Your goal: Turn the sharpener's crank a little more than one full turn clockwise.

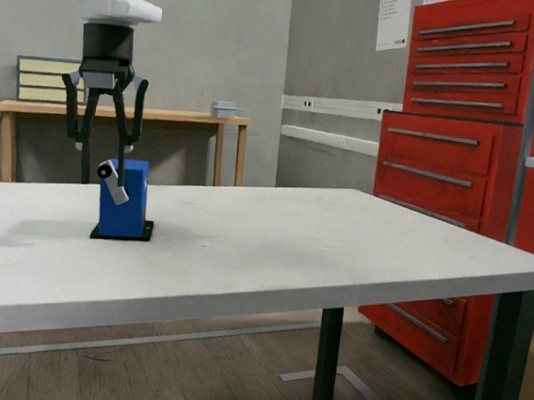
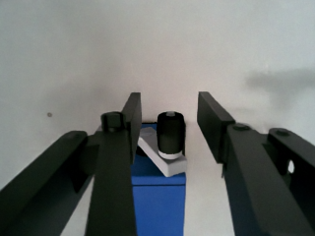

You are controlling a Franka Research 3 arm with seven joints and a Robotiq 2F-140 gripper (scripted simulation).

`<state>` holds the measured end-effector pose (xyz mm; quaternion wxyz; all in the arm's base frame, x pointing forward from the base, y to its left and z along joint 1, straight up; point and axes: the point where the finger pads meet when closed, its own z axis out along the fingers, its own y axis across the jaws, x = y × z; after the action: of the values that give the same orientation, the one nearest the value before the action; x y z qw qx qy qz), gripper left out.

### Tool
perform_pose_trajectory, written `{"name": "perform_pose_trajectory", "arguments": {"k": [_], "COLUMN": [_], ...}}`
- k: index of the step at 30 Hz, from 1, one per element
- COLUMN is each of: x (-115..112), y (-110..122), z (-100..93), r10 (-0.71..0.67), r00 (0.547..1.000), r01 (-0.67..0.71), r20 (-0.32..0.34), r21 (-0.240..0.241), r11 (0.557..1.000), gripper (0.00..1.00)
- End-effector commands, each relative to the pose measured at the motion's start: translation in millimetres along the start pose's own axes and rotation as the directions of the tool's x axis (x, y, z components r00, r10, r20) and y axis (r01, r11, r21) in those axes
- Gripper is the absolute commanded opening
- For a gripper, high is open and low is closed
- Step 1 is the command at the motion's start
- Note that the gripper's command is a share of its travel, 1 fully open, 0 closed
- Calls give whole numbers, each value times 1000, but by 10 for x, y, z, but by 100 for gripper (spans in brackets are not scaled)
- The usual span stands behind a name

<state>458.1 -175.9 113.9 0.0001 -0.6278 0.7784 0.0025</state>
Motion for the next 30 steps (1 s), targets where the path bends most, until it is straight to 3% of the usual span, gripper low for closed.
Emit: {"name": "perform_pose_trajectory", "arguments": {"k": [1,12,13,30], "x": [6,6,6,6], "y": [0,0,0,0], "z": [11,11,11,11], "r10": [-4,-4,-4,-4], "r00": [1000,1000,1000,1000], "r01": [4,4,4,4], "r20": [1,1,1,1], "r21": [1,1,1,1], "r11": [1000,1000,1000,1000], "gripper": [39,39,10,10]}}
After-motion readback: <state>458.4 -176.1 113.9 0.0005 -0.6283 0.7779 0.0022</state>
